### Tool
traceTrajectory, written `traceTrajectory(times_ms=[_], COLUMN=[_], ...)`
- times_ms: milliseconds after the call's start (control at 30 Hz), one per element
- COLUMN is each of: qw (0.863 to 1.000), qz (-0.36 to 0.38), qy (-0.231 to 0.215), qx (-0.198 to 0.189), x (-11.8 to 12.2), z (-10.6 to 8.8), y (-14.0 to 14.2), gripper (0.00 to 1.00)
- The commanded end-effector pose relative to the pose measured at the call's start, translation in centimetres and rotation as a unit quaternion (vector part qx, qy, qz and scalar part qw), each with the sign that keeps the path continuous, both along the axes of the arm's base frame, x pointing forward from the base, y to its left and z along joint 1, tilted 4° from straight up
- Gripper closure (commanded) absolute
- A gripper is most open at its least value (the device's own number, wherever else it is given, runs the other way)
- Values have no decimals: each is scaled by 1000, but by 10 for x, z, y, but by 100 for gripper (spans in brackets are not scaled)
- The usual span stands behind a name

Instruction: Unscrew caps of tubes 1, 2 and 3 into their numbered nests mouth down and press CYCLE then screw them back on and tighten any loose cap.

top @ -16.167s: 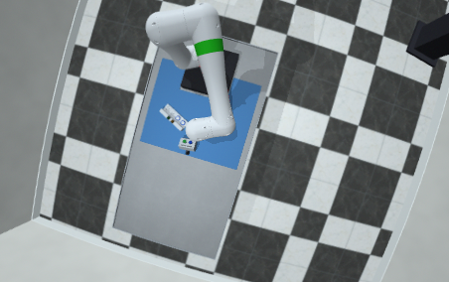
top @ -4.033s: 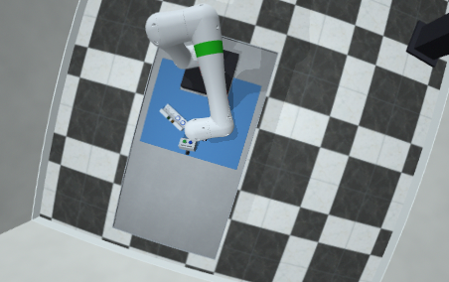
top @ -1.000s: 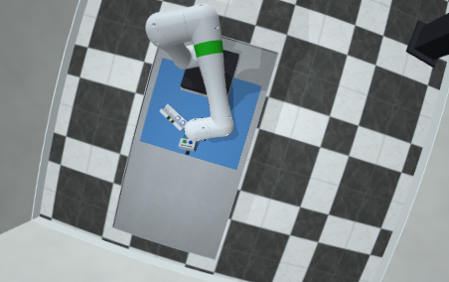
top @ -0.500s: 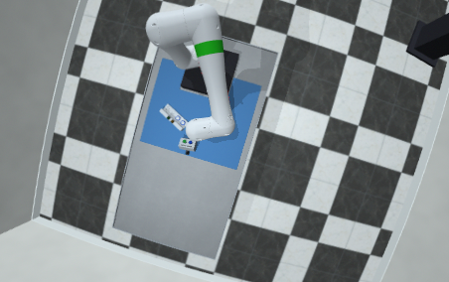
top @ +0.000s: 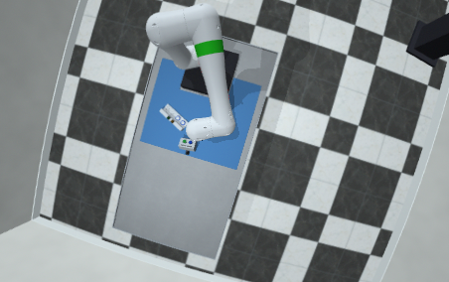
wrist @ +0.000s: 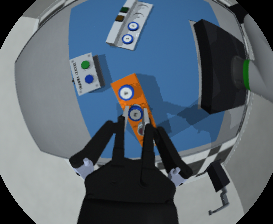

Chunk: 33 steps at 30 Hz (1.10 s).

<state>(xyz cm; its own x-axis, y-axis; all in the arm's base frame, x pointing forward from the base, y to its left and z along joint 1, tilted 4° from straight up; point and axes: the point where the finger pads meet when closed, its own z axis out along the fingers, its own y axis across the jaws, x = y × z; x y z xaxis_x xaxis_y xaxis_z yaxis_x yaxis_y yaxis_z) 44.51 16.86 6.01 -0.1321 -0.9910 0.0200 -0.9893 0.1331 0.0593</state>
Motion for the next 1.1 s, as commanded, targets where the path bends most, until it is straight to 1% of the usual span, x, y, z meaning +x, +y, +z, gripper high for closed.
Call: traceTrajectory(times_ms=[0,67,167,233,333,400,500,633,700,733,967,1000,1067], qw=[999,995,985,985,969,956,931,891,870,866,866,866,866], qz=[49,99,173,173,246,294,365,452,493,499,499,499,499], qy=[0,1,2,2,3,3,4,5,6,6,6,6,6], qx=[3,6,11,11,15,18,22,28,30,31,31,31,31], x=[0,0,0,0,0,0,0,0,0,0,0,0,0], z=[0,0,0,0,0,0,0,0,0,0,0,0,0], y=[0,0,0,0,0,0,0,0,0,0,0,0,0], gripper=[100,100,100,100,100,100,100,100,100,100,100,65,65])
